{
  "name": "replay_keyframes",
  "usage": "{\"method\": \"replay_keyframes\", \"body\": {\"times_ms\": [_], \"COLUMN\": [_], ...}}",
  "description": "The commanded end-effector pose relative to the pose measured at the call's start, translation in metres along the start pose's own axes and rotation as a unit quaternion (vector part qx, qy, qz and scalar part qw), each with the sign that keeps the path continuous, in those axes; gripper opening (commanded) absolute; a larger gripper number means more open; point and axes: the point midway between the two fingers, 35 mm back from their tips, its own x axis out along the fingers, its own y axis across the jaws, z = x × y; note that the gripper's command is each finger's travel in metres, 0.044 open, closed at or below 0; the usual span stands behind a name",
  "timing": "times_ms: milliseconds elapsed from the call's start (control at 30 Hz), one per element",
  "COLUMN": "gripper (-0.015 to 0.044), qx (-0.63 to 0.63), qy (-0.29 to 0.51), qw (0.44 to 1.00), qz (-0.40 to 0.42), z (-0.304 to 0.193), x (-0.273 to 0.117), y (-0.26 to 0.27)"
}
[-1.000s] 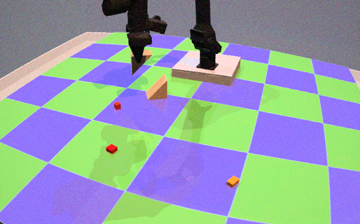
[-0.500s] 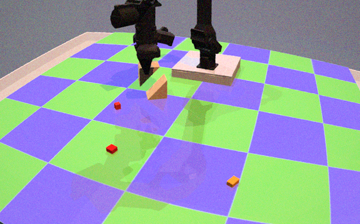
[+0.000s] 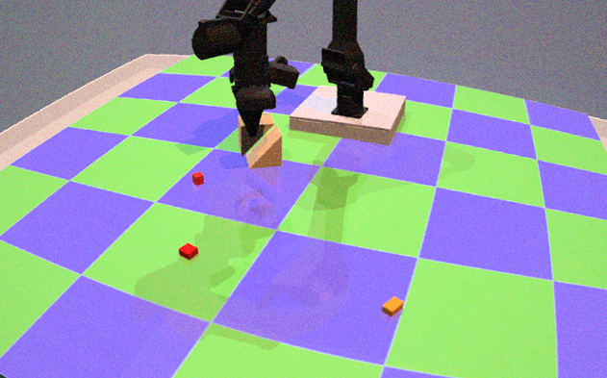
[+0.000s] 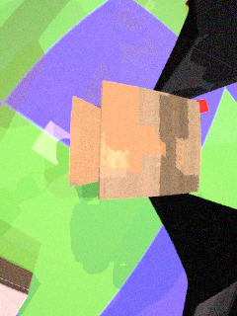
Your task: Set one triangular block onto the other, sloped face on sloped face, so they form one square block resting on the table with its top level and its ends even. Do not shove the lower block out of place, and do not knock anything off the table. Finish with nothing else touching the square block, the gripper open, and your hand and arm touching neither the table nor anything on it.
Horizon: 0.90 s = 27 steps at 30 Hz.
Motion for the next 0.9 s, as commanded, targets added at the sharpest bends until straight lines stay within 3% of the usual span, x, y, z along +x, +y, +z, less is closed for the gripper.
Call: {"method": "replay_keyframes", "body": {"times_ms": [0, 867], "gripper": [0.0000, 0.0000], "qx": [-0.001, -0.003], "qy": [-0.002, -0.002], "qw": [1.000, 1.000], "qz": [-0.002, -0.004], "z": [0.0012, 0.0034], "x": [0.0012, 0.0065], "y": [0.0001, -0.0007]}}
